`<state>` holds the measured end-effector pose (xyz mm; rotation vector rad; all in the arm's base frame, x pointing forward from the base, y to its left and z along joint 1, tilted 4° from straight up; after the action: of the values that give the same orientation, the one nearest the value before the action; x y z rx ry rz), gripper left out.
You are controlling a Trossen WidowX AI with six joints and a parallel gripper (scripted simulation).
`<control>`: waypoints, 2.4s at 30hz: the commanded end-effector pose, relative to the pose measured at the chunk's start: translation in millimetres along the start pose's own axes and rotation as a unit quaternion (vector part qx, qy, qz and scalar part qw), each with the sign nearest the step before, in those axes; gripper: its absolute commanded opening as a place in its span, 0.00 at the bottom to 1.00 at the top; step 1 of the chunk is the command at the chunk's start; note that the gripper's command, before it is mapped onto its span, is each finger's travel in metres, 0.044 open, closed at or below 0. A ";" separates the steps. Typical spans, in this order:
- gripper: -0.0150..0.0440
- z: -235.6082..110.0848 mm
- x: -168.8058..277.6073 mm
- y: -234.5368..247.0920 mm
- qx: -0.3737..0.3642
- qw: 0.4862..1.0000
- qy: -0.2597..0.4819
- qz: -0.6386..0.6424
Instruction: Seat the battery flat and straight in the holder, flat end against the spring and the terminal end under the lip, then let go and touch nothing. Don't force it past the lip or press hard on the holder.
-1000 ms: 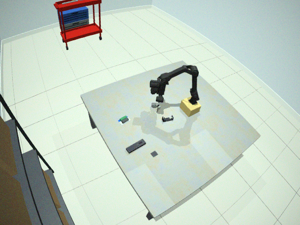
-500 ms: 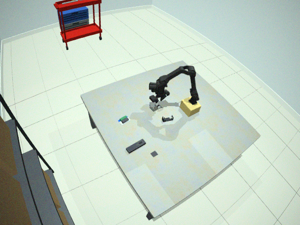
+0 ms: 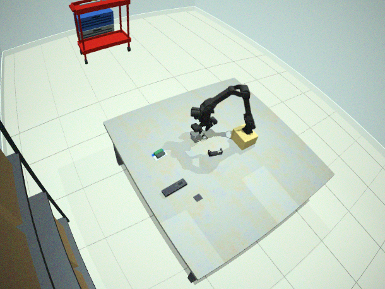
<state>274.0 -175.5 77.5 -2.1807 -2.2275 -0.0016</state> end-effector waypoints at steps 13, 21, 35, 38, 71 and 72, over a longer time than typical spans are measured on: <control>0.66 28.4 0.9 -2.0 0.005 1.000 0.001 0.003; 0.66 40.1 1.4 -2.9 0.005 1.000 0.001 0.003; 0.39 40.3 1.4 -2.9 0.005 1.000 0.001 0.003; 0.39 38.7 1.3 -2.8 0.005 1.000 0.001 0.003; 0.39 -36.4 159.8 21.1 -0.004 0.821 0.013 -0.570; 0.39 -37.3 165.9 20.2 -0.004 0.807 0.013 -0.590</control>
<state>295.9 -29.3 115.0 -0.6879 -3.0395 -0.0512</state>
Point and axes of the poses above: the point midway between the two fingers, 35 mm back from their tips, its own z axis out along the fingers, its own y axis across the jaws, x = y × z, the point moved 10 cm from there along -z, back along the fingers, and after that the axes turned 2 degrees about -z, right-handed, at the moved point
